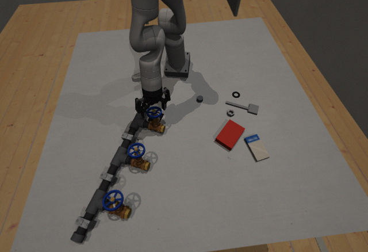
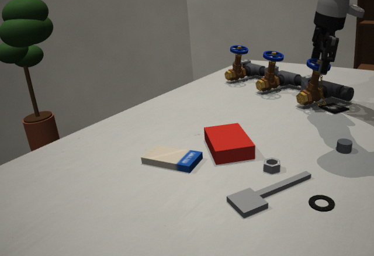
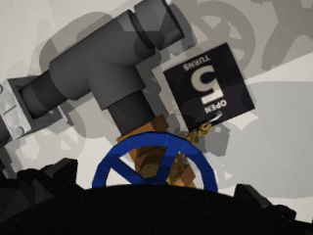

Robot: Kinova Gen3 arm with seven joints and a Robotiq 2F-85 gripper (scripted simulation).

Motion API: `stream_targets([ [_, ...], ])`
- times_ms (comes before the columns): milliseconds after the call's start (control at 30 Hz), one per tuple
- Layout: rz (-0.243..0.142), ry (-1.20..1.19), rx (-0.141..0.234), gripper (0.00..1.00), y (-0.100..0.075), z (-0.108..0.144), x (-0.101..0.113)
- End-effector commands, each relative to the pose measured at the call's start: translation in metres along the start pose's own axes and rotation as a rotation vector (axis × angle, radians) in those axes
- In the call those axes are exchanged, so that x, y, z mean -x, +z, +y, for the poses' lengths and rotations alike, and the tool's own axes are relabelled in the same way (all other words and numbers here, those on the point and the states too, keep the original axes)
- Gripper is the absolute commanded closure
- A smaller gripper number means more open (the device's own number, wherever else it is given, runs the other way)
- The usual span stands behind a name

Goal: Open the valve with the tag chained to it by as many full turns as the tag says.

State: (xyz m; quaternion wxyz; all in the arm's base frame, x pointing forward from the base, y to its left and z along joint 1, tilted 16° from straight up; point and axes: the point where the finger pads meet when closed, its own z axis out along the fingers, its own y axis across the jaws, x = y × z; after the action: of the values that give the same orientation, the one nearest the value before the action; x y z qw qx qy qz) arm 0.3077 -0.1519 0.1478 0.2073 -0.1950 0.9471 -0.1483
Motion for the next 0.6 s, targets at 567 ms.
stream_targets([
  [567,0.000,0.396,0.002,0.00,-0.0002,-0.0003,0.0003],
])
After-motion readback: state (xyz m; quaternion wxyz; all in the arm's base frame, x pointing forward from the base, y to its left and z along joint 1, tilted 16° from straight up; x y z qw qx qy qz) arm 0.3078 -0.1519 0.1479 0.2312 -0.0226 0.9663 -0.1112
